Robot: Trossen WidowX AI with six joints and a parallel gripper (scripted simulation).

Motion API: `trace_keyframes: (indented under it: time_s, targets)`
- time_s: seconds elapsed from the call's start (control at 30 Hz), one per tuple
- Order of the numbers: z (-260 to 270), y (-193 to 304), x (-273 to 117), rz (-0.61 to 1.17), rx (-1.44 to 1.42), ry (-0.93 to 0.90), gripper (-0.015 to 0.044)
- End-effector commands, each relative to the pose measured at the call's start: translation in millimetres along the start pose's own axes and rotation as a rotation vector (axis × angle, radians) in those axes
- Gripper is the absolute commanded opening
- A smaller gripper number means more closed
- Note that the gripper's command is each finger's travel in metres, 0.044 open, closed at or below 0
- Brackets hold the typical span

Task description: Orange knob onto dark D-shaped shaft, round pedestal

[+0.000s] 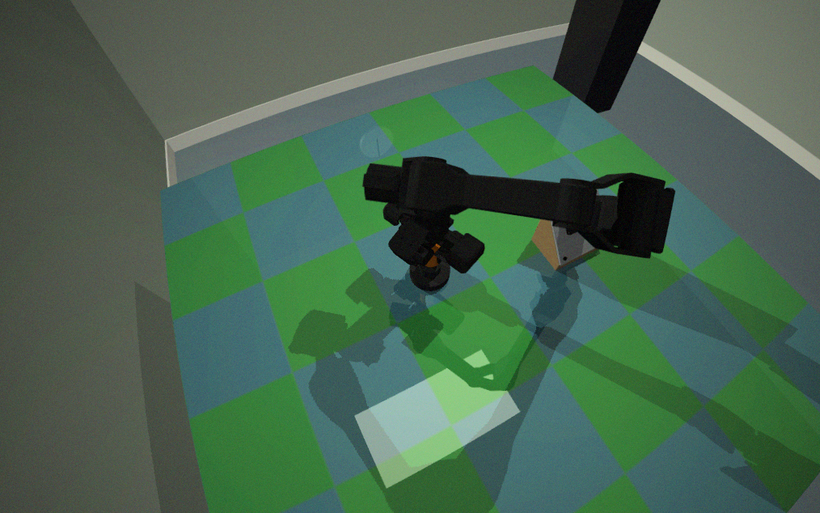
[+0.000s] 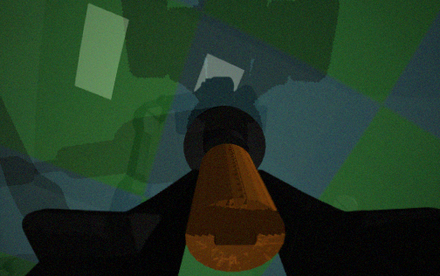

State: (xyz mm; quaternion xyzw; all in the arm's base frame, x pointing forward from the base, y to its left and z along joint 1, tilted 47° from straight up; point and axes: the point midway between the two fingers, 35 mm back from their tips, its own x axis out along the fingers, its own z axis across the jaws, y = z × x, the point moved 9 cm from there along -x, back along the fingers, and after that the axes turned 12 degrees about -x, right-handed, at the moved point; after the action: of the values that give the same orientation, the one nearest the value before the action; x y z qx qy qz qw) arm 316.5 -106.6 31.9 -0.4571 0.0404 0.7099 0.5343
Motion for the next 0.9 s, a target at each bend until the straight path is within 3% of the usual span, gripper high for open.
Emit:
trace_keyframes:
  time_s: [0.0, 0.43, 0.67, 0.87]
  targets:
    - [-0.4, -0.3, 0.1, -0.004, -0.001, 0.002, 0.0]
    - [-0.3, -1.0, -4.4, -0.004, -0.001, 0.002, 0.0]
    - [-1.7, -0.7, -4.9, -0.004, -0.2, 0.002, 0.0]
    - [-1.6, 0.9, -2.8, -0.004, -0.211, 0.002, 0.0]
